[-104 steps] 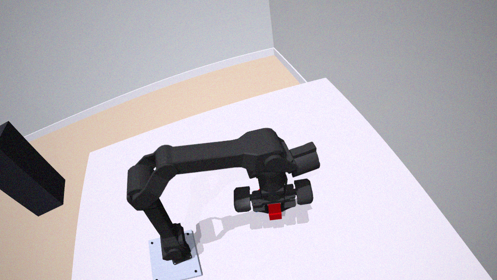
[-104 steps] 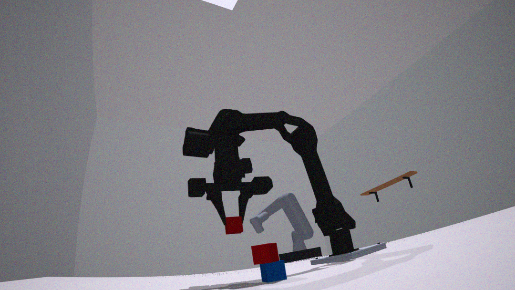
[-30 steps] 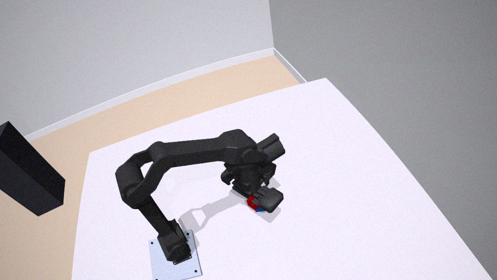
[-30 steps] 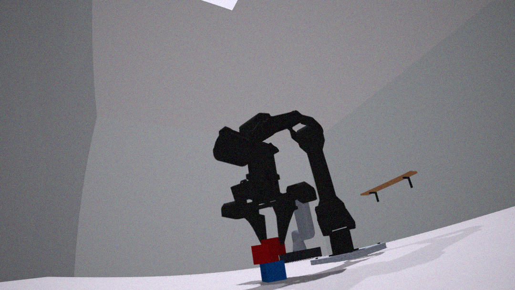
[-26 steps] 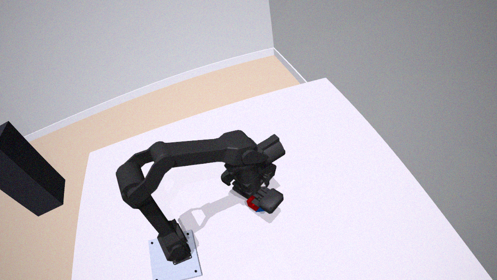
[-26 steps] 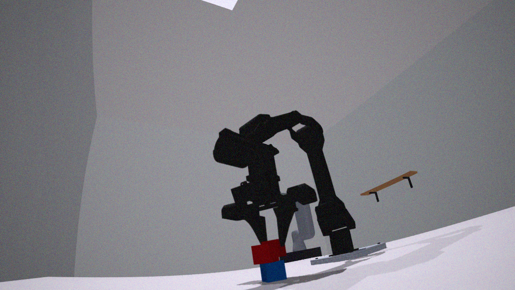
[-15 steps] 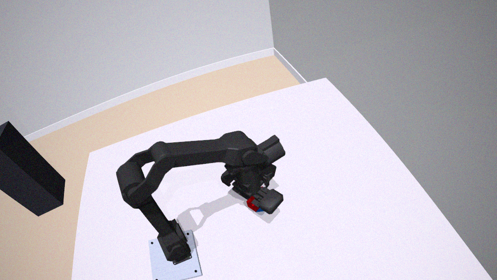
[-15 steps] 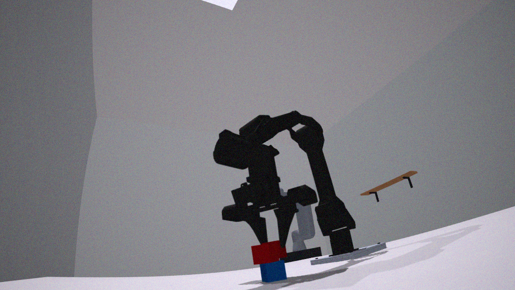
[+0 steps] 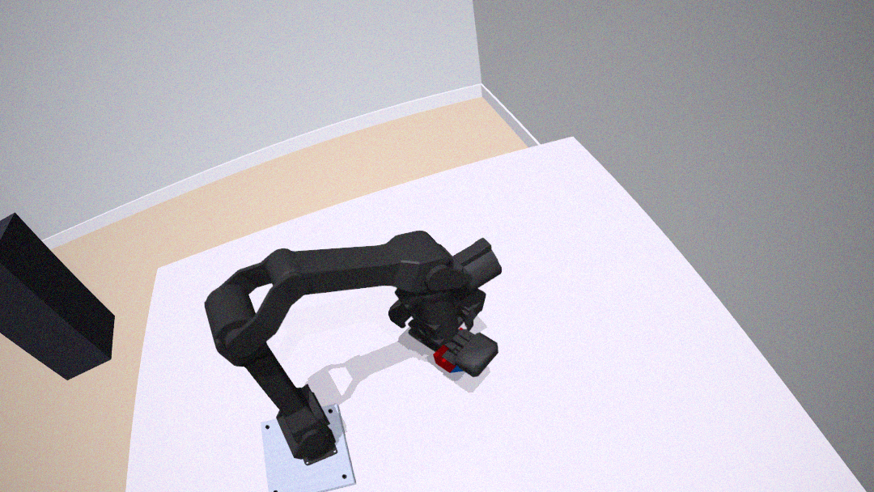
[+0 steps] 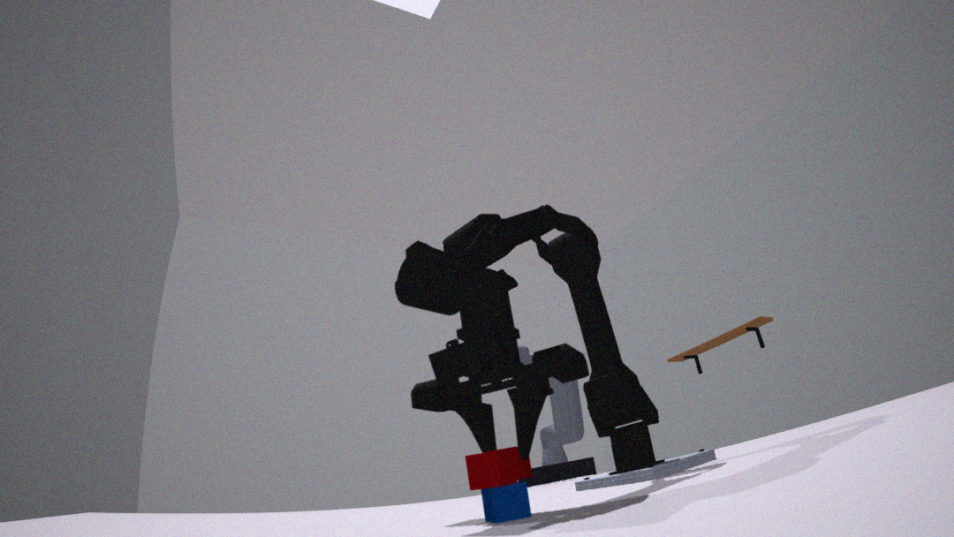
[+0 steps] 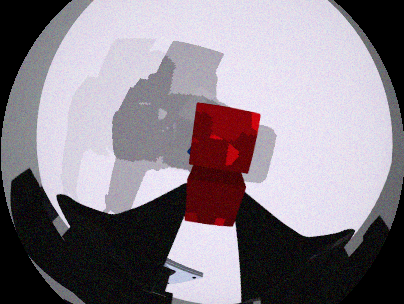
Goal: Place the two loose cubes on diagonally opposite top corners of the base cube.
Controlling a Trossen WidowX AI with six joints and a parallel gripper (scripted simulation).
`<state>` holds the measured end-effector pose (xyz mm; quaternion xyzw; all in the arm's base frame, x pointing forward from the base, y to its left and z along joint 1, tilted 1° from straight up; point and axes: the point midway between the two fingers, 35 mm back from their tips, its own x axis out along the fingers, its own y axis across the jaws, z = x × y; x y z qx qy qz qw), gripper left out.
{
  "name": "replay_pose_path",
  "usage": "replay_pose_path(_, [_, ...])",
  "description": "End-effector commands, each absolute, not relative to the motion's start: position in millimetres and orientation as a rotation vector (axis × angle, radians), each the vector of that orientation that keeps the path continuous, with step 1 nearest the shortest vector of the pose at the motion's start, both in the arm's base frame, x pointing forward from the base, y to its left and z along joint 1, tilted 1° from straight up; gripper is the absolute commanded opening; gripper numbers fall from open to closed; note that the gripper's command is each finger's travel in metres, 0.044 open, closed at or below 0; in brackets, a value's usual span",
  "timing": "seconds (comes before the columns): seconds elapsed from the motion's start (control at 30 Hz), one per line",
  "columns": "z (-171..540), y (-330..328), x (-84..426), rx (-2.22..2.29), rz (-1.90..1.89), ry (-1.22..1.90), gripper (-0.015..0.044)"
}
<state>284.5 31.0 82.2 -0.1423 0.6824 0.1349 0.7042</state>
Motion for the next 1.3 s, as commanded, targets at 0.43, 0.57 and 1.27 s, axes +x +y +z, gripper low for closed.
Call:
replay_pose_path(0.43, [81.0,30.6,284.0,-0.321,0.301,1.520,0.0205])
replay_pose_path(0.57, [89.6,31.1,284.2,-0.317,0.300,1.518,0.0205])
replay_pose_path(1.27, [124.3,31.3,283.2,-0.316,0.300,1.518,0.0205])
